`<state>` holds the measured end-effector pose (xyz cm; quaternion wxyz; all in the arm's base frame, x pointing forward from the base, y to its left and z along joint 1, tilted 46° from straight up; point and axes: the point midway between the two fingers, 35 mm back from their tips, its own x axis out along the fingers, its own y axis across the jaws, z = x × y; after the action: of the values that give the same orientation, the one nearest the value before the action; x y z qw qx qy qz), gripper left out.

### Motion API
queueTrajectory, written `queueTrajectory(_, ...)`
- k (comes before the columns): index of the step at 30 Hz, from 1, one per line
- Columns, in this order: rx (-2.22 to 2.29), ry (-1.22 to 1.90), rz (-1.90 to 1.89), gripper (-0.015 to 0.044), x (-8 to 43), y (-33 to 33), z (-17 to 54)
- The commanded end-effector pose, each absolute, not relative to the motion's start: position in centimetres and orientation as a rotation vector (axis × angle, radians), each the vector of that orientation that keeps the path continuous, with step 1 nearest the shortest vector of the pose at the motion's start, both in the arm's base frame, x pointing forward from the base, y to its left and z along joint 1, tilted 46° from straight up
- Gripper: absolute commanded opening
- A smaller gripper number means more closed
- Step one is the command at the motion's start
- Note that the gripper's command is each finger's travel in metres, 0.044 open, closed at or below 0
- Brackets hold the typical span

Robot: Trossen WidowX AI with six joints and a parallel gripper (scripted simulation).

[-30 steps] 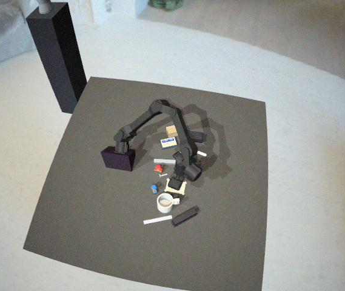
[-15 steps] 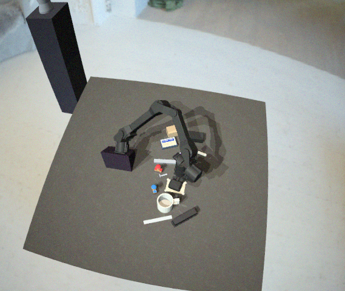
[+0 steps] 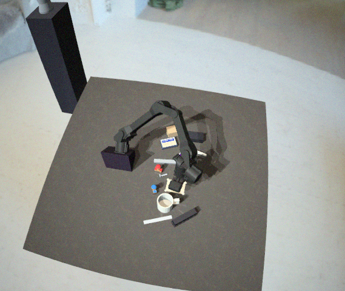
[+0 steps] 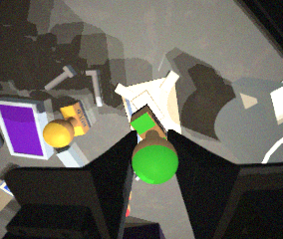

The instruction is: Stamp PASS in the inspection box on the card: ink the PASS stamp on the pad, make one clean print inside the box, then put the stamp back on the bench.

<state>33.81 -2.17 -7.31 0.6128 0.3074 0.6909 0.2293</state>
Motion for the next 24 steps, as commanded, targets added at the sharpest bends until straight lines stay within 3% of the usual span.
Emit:
queueTrajectory(1,0.718,1.596,0.527,0.0000,33.8,-1.9,-7.6)
queueTrajectory(24,0.721,1.595,0.526,0.0000,33.7,-0.8,-8.7)
